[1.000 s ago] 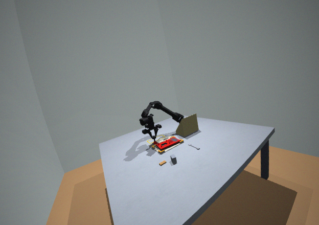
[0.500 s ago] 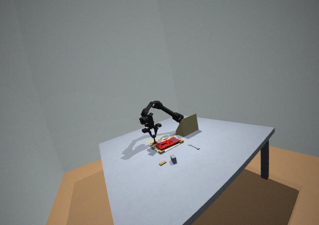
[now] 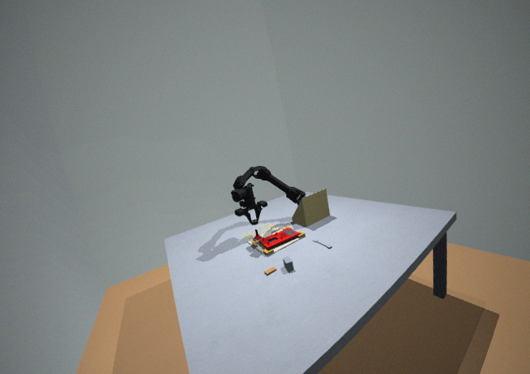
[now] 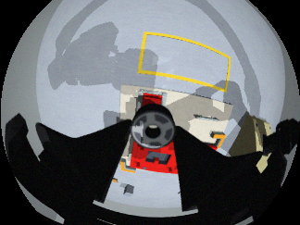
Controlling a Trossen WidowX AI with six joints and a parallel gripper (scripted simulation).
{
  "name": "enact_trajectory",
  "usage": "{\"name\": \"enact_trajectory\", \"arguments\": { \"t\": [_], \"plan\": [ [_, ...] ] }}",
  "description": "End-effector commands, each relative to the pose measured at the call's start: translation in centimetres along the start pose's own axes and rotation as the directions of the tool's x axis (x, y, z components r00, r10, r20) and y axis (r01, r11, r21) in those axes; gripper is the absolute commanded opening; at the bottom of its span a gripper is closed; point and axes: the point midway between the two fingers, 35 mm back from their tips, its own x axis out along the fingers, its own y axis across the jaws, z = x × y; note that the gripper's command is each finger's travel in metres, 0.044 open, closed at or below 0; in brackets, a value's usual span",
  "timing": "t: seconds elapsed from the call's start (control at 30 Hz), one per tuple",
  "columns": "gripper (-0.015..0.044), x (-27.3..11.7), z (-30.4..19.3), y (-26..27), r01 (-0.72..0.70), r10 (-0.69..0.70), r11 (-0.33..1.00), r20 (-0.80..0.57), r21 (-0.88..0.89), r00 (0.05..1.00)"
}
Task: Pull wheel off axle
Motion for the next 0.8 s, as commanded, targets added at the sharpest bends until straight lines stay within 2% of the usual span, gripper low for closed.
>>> {"name": "enact_trajectory", "arguments": {
  "t": [0.0,0.77],
  "plan": [
    [0.0,0.0,1.1,-0.6,0.003,-0.003,1.0,0.004,-0.005,1.0],
    [0.0,-0.4,6.5,-3.9,0.004,-0.004,1.0,0.003,-0.003,1.0]
  ]
}}
